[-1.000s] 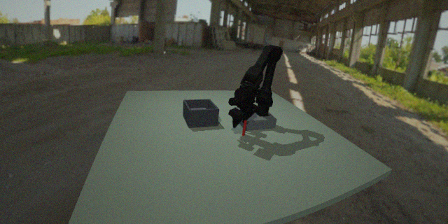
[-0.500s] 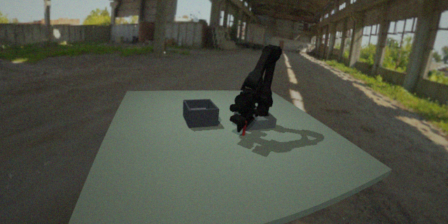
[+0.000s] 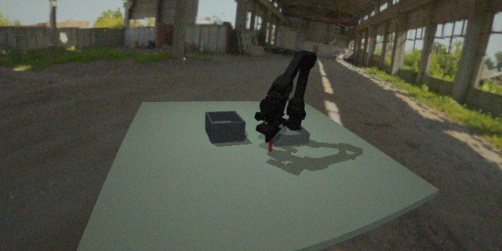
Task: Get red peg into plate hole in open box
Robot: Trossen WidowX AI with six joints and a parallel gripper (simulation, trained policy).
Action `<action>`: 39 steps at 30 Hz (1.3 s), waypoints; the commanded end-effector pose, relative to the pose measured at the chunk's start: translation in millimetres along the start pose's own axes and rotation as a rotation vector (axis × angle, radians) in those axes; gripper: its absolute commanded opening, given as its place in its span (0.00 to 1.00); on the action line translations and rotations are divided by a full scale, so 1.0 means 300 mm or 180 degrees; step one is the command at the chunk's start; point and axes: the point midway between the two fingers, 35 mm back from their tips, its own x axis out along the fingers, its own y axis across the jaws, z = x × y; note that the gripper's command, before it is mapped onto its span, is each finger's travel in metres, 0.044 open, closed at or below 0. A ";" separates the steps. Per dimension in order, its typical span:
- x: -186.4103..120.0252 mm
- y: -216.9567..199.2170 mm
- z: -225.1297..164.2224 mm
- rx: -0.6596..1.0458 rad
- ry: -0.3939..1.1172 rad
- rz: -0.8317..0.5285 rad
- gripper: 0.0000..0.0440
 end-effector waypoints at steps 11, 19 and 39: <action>-0.181 0.071 0.149 -0.0261 -0.0424 0.0154 0.00; -0.271 0.099 0.269 -0.0218 -0.0617 0.0177 0.00; -0.297 0.059 0.566 0.0207 -0.0811 0.0066 0.00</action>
